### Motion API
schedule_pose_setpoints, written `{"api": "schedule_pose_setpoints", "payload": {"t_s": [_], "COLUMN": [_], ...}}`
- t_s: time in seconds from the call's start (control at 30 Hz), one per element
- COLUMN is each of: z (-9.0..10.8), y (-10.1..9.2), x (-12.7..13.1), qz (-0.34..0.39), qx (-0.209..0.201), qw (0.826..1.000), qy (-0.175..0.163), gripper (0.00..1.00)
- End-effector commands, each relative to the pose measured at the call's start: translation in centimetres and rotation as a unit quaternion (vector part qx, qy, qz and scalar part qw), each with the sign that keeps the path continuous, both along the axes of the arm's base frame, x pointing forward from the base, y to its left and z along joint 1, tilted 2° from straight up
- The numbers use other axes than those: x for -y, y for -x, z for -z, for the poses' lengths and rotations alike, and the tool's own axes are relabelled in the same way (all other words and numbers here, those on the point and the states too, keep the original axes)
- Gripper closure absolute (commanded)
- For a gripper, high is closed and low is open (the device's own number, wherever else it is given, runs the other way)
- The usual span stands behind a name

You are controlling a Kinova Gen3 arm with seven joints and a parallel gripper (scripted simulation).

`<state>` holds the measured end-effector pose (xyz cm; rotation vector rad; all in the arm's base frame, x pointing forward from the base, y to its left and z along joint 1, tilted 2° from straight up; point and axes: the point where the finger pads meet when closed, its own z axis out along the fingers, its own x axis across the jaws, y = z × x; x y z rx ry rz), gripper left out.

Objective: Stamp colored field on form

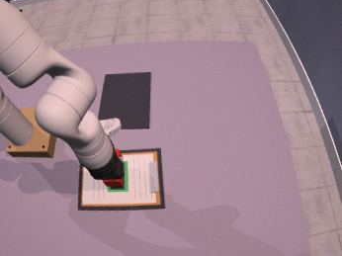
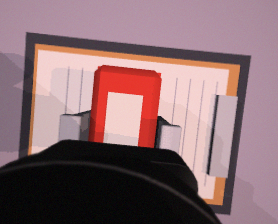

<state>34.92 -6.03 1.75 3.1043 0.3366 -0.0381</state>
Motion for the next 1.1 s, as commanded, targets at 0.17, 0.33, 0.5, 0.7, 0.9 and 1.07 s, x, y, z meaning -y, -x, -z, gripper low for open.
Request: {"api": "schedule_pose_setpoints", "payload": {"t_s": [0.17, 0.33, 0.5, 0.7, 0.9, 1.07], "z": [-0.2, -0.6, -2.9, -4.3, -4.3, -4.2], "y": [0.1, -0.1, -0.3, -0.3, -0.1, -0.1], "x": [0.0, 0.0, 0.0, 0.0, -0.1, -0.1], "qz": [-0.003, -0.003, -0.003, -0.004, -0.003, -0.003], "qx": [-0.002, 0.001, 0.001, 0.001, -0.001, -0.002], "qw": [1.000, 1.000, 1.000, 1.000, 1.000, 1.000], "qy": [0.001, 0.001, 0.001, 0.000, 0.000, 0.000], "gripper": [0.43, 0.43, 0.43, 0.43, 0.43, 0.43]}}
